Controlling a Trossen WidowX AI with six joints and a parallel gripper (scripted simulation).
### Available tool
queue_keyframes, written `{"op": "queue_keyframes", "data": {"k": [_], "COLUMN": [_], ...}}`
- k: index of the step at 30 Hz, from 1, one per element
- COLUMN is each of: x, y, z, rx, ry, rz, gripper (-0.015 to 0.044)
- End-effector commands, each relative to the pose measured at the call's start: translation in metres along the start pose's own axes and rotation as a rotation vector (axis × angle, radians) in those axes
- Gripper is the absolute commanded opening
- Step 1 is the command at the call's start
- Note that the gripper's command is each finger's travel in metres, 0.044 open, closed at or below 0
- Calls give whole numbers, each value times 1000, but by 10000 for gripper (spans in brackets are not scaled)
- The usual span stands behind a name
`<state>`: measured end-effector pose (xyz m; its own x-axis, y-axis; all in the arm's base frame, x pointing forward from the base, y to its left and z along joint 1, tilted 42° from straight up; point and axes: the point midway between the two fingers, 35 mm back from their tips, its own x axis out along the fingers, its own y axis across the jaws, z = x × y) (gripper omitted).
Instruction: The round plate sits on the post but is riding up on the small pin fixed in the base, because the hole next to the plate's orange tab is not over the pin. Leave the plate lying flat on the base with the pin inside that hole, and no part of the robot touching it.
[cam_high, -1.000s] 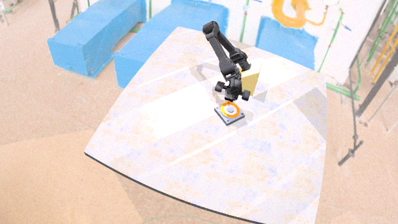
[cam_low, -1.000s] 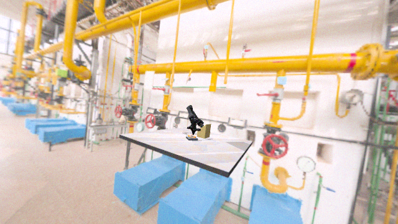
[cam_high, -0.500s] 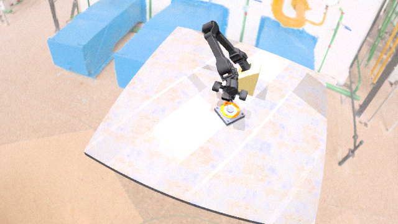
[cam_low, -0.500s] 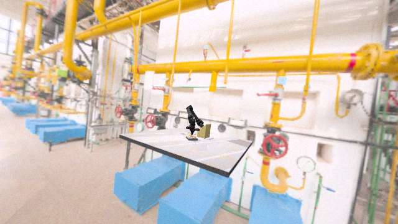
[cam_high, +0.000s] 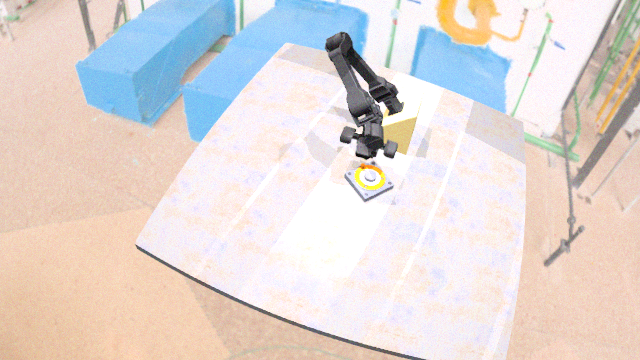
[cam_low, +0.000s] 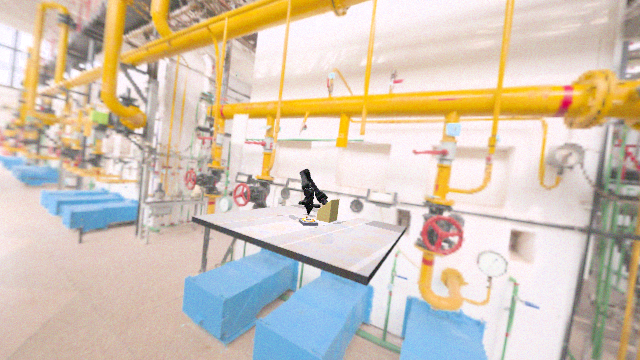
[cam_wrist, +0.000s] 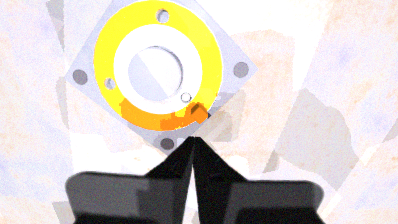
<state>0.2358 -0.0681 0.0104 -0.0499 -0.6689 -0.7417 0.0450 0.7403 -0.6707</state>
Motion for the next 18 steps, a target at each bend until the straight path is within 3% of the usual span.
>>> {"op": "queue_keyframes", "data": {"k": [1, 18], "x": [-18, -19], "y": [0, 0], "z": [1, 0], "rx": [8, 1], "ry": [-12, -10], "rz": [7, 1], "gripper": [0, 0]}}
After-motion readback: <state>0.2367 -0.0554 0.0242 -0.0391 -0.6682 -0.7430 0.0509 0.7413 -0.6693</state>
